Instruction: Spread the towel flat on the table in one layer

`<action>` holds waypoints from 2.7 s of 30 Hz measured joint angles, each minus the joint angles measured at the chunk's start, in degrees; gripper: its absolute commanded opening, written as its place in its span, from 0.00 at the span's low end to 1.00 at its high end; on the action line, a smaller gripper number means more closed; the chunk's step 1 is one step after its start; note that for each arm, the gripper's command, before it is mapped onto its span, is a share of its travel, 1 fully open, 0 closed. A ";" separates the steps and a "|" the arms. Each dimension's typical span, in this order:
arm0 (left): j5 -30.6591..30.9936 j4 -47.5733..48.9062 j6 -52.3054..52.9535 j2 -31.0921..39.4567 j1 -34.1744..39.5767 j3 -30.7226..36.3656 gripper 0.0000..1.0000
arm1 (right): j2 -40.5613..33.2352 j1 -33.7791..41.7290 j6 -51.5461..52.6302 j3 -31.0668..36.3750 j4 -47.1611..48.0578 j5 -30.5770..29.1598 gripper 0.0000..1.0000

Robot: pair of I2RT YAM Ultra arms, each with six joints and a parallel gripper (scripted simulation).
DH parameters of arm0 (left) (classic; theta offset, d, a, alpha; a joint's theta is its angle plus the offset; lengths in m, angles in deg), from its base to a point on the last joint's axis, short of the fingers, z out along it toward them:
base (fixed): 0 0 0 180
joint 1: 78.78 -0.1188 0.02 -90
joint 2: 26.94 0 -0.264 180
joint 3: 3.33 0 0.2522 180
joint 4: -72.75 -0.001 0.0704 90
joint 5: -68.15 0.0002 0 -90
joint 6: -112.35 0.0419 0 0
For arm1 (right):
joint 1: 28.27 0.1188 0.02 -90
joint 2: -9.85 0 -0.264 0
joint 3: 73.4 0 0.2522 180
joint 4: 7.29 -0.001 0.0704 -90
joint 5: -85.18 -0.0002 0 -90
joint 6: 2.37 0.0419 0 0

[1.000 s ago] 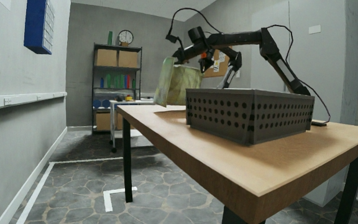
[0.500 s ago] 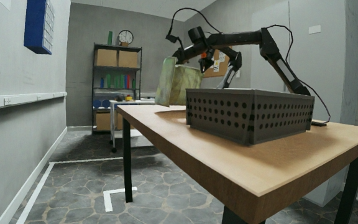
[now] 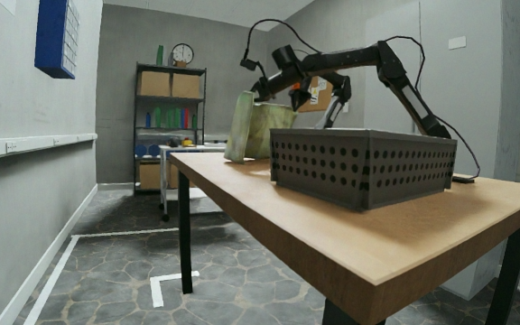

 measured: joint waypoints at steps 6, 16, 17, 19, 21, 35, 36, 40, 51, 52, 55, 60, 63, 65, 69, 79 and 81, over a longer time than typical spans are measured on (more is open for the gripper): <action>0.02 -3.54 0.00 1.62 -0.72 3.67 0.00 | -0.90 6.21 -0.15 5.33 1.29 0.07 0.00; 0.07 -14.08 0.00 2.71 -2.01 3.72 0.00 | -2.93 17.62 -0.26 14.01 5.07 -0.04 0.00; 0.07 -15.65 0.00 2.71 -2.16 3.72 0.00 | -3.34 19.47 -0.28 15.45 5.97 0.09 0.00; 0.07 -18.29 0.00 2.73 -2.54 3.72 0.00 | -3.80 22.40 -0.28 17.92 7.21 0.02 0.00; 0.07 -21.00 0.00 2.71 -2.97 3.72 0.00 | -4.37 25.90 -0.31 20.76 8.87 0.22 0.00; 0.09 -12.04 0.00 11.50 -5.51 29.99 0.00 | -7.67 43.21 -0.20 35.71 23.61 0.20 0.00; 0.09 -11.28 0.00 12.07 -5.75 31.89 0.00 | -7.85 44.44 -0.20 37.00 24.72 0.26 0.00; 0.09 -6.19 0.00 13.99 -6.69 39.26 0.00 | -8.52 49.13 -0.20 41.97 30.97 0.11 0.00; 0.11 4.61 0.00 16.74 -8.24 50.36 0.00 | -8.52 56.61 -0.07 51.71 46.90 0.04 0.00; 0.11 5.60 0.00 16.92 -8.39 51.25 0.00 | -8.50 57.22 -0.07 52.63 48.46 0.07 0.00; 0.09 7.96 0.00 17.14 -8.76 53.09 0.00 | -8.50 58.42 -0.04 54.25 52.70 0.07 0.00; 0.09 10.38 0.00 17.27 -8.94 54.27 0.00 | -7.91 59.28 -0.02 55.67 57.81 0.07 0.00; 0.09 11.08 0.00 17.57 -9.05 54.80 0.00 | -7.58 59.80 0.00 56.08 59.93 0.07 0.00; 0.09 11.23 0.00 18.03 -9.27 55.43 0.00 | -7.39 60.33 0.00 56.48 61.11 0.02 0.00; 0.09 11.08 0.00 18.91 -9.64 56.54 0.12 | -6.60 61.31 0.02 56.65 62.79 0.09 0.12; 0.09 8.20 0.00 21.03 -9.62 56.54 0.64 | -6.56 61.37 0.02 53.94 60.22 0.09 0.64; 0.09 7.63 0.00 21.14 -9.62 56.24 0.64 | -7.10 61.37 0.02 53.68 59.49 0.09 0.64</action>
